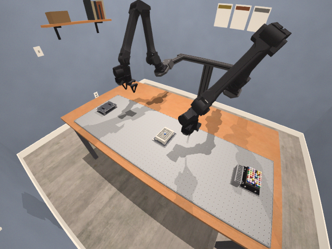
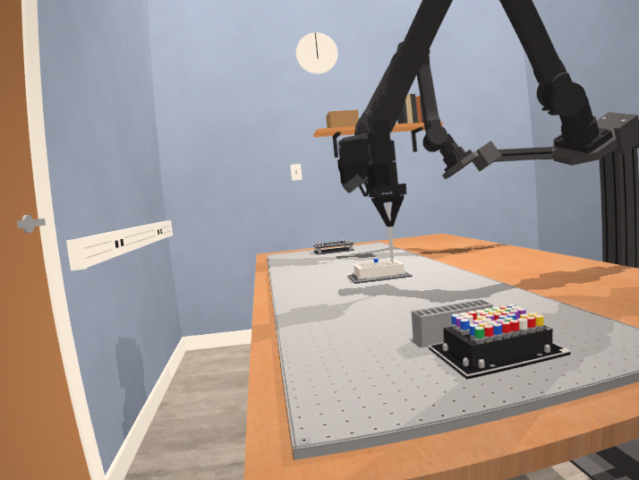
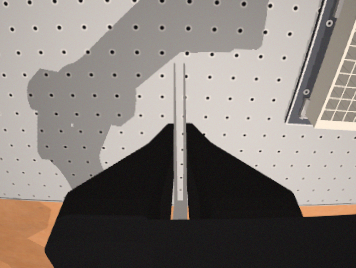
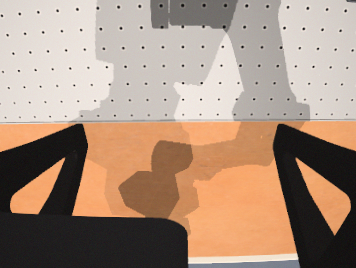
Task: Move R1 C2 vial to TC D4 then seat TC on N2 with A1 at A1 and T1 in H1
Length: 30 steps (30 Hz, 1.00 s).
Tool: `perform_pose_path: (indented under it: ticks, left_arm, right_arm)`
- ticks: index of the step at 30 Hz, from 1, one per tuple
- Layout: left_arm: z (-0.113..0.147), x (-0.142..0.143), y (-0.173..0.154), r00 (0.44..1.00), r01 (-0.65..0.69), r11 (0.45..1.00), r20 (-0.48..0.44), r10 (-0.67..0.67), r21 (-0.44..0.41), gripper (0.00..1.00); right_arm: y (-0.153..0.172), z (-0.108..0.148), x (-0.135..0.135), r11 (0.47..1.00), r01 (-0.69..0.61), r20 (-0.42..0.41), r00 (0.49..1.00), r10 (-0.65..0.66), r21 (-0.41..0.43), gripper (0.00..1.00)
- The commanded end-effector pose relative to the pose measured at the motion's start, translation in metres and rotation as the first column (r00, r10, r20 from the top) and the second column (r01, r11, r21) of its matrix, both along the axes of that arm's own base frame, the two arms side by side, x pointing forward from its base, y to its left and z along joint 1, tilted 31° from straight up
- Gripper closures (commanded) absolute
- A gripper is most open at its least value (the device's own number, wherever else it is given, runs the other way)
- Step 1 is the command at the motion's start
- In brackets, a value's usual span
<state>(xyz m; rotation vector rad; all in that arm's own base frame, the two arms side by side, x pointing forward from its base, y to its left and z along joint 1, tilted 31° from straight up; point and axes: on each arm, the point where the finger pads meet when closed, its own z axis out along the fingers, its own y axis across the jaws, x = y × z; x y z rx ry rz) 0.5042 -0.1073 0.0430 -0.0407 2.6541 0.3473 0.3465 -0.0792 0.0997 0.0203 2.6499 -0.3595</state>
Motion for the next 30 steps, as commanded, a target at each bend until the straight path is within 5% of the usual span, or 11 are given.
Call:
perform_pose_path:
  ticks: [1,30]
  left_arm:
    - [0.013,0.004,0.01,1.0,0.001,1.0,0.024,-0.001,-0.003,0.93]
    - [0.016,0.01,0.047,1.0,0.005,1.0,0.009,-0.005,0.003,0.93]
  right_arm:
    - [0.0,0.01,0.008,1.0,-0.013,0.02,1.0,0.013,-0.008,0.0]
    - [0.0,0.01,0.008,1.0,-0.013,0.02,1.0,0.013,-0.008,0.0]
